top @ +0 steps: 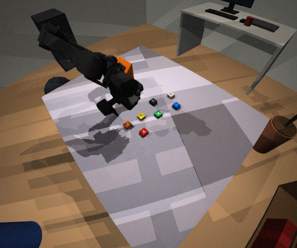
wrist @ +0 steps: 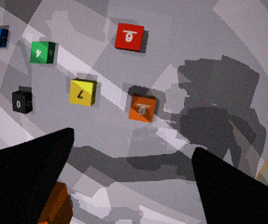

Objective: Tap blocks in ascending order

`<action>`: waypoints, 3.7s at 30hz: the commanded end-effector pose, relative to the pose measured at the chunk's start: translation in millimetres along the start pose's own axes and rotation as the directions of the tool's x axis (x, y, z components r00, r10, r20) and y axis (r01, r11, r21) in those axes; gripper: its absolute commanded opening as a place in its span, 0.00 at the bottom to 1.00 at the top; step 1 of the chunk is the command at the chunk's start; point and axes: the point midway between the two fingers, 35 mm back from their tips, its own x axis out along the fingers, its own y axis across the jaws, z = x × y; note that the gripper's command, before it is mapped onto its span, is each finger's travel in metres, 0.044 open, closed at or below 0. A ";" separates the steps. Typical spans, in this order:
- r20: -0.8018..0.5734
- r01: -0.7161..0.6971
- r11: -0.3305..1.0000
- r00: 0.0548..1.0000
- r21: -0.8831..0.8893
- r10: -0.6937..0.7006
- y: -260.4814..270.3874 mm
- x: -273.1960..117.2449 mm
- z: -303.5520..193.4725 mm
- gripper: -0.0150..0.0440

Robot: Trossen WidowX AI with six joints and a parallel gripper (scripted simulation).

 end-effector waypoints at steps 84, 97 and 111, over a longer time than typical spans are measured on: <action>-0.049 0.027 1.000 0.998 -0.006 -0.028 181.1 9.2 7.1 0.93; -0.052 0.031 0.999 0.998 -0.007 -0.031 199.6 9.5 -29.4 0.93; -0.051 0.029 1.000 0.998 -0.006 -0.029 217.2 8.3 -21.5 0.93</action>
